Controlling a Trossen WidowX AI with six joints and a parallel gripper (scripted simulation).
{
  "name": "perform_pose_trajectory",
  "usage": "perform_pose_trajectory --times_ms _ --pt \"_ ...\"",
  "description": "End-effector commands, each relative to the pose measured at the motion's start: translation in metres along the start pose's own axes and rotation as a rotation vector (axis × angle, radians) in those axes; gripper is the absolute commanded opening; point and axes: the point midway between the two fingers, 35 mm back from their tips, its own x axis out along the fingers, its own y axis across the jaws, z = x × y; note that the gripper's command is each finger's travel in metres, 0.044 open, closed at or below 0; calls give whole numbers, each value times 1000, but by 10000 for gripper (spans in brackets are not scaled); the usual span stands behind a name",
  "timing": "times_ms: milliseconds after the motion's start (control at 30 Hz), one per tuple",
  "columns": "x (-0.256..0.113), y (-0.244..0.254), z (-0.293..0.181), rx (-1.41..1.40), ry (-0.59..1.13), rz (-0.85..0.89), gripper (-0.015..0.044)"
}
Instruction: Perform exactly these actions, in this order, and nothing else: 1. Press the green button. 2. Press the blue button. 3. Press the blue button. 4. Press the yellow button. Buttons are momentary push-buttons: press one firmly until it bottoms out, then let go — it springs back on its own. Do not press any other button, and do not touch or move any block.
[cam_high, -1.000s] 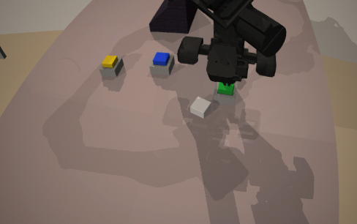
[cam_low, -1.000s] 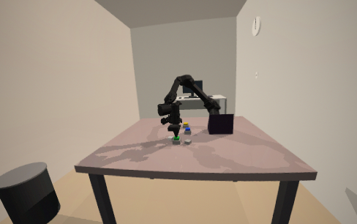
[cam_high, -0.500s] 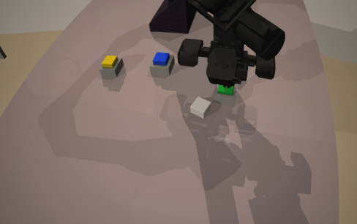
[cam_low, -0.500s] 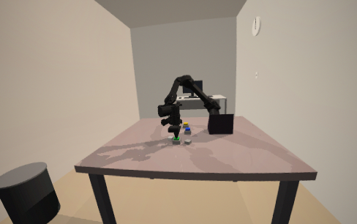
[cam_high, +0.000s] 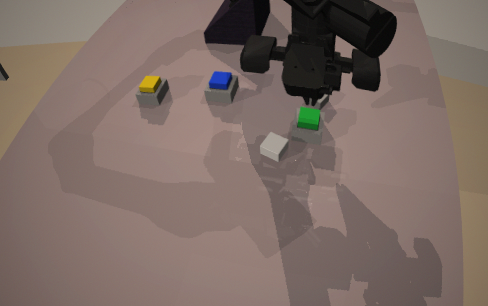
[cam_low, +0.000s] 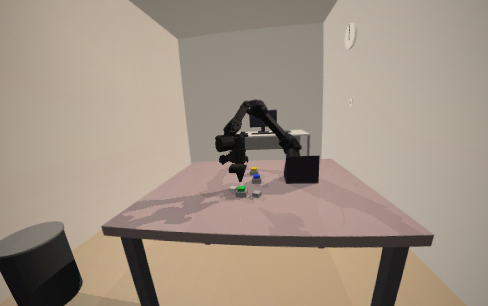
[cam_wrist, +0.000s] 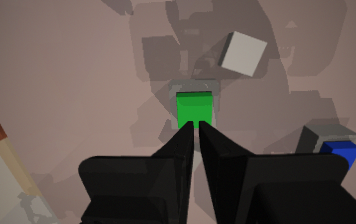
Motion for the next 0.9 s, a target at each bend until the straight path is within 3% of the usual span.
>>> perform_pose_trajectory --times_ms 0,67,200,367,667,867 --pt "-28 1 0 2 7 3 20" --pt "-56 0 -1 2 8 4 20" --pt "-60 -2 -1 2 8 3 20" --pt "-68 -57 -12 0 9 2 20" --pt "-61 -156 -58 -3 12 -6 20" --pt "-48 -162 -62 -3 12 -5 20"
